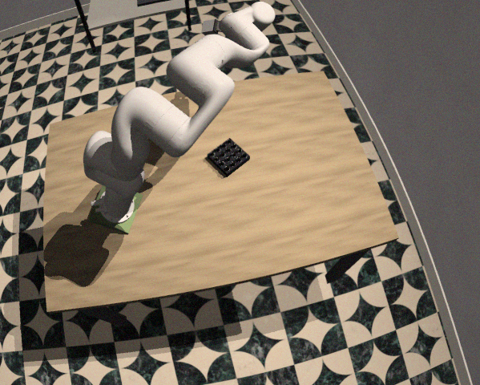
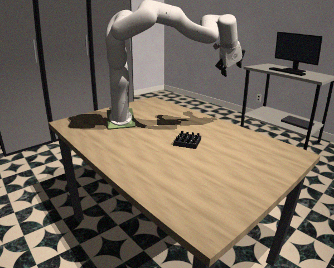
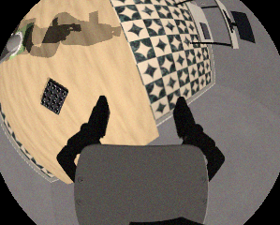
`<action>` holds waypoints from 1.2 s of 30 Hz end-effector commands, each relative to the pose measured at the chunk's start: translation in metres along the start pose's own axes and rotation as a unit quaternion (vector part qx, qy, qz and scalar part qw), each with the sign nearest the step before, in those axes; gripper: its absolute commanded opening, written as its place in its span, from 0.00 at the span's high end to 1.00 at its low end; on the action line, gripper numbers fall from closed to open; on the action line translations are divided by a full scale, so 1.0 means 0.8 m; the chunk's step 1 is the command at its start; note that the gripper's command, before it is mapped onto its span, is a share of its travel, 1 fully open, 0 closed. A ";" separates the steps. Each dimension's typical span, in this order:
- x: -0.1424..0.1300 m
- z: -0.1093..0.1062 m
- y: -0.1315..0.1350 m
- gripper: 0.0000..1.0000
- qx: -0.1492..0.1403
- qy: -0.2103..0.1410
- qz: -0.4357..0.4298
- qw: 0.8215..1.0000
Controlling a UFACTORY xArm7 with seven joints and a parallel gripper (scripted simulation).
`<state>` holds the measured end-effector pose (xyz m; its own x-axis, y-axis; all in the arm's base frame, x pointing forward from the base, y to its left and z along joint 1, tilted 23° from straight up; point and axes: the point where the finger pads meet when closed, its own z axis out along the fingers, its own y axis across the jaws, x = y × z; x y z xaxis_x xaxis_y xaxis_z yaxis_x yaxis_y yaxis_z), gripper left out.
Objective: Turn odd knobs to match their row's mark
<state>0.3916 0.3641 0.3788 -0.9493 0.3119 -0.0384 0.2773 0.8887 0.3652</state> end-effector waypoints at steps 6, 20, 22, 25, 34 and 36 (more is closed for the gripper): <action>-0.002 -0.001 -0.003 0.00 0.000 -0.004 0.015 1.000; -0.008 0.003 -0.012 0.00 0.003 -0.010 0.051 0.999; -0.014 0.007 -0.023 0.00 0.005 -0.017 0.089 0.996; -0.014 0.007 -0.023 0.00 0.005 -0.017 0.089 0.996; -0.019 0.011 -0.034 0.00 0.008 -0.024 0.128 0.991; -0.019 0.011 -0.034 0.00 0.008 -0.024 0.128 0.991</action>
<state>0.3997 0.3395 0.3610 -0.8512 0.5248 0.0076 0.4937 0.7958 0.3508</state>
